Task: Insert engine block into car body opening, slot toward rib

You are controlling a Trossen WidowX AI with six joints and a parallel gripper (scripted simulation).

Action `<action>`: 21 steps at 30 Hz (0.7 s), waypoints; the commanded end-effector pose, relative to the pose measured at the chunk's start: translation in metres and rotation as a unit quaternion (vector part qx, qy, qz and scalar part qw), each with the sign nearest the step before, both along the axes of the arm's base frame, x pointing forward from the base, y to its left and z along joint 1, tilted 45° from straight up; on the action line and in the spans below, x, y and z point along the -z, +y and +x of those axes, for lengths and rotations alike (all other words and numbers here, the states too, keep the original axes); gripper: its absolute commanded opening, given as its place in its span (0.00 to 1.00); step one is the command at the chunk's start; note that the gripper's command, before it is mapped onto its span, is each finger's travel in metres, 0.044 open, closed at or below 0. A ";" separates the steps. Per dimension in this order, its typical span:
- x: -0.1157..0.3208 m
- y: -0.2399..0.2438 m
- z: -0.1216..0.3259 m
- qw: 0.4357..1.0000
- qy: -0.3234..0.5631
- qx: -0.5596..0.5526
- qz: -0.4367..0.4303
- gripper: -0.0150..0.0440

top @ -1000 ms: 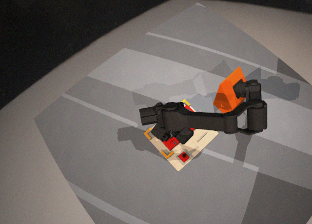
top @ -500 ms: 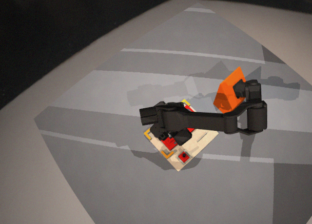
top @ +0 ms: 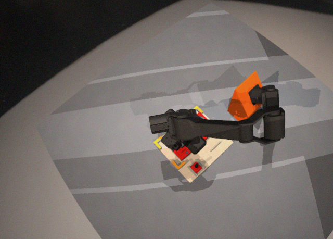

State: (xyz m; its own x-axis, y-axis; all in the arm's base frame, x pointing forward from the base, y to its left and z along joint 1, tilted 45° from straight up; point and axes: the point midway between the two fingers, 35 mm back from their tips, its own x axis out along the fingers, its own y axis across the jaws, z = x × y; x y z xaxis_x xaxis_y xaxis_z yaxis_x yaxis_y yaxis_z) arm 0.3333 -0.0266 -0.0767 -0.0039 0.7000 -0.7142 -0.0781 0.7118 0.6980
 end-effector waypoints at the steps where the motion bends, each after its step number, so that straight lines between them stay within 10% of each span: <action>1: 0.001 0.001 -0.001 1.000 0.014 0.012 0.000 0.52; 21: 0.002 0.002 -0.001 1.000 0.012 0.010 0.000 0.52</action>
State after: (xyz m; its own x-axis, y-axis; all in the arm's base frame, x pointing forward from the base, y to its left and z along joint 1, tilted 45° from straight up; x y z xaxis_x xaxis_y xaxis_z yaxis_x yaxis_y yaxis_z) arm 0.3332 -0.0259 -0.0777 -0.0042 0.6996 -0.7146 -0.0391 0.7139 0.6991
